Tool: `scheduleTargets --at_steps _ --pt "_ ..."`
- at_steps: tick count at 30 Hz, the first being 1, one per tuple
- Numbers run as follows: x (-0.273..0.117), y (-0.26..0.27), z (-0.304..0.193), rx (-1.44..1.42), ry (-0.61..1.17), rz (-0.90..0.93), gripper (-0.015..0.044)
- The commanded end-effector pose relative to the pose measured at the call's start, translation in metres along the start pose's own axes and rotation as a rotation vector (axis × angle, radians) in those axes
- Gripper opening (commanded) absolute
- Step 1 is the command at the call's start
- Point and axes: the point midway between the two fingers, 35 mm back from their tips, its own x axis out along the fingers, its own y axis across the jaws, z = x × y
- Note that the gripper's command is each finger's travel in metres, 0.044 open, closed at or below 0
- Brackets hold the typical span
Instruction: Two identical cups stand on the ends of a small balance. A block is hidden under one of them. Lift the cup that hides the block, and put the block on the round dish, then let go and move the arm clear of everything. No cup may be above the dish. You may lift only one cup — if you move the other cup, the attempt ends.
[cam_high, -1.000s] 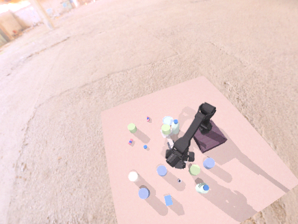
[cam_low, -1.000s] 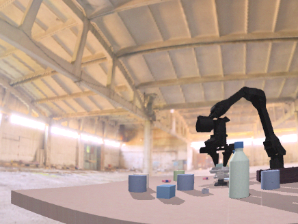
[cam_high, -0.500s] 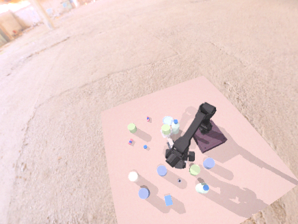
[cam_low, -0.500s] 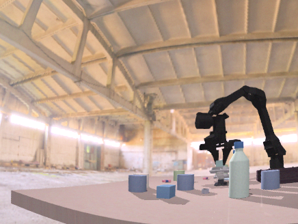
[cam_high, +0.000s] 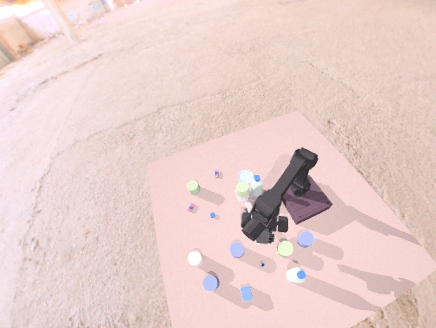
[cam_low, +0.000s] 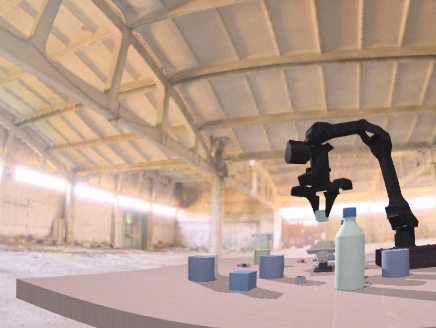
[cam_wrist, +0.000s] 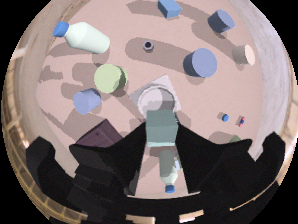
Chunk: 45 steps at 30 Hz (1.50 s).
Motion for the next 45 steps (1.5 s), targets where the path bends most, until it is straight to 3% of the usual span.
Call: scheduleTargets --at_steps 1,31,45 --pt "-0.009 0.001 -0.001 0.004 -0.003 -0.002 0.0000" --pt "0.022 -0.099 -0.107 0.016 -0.037 -0.023 0.0000" --pt "0.039 -0.129 -0.192 0.030 -0.006 -0.045 0.0000"
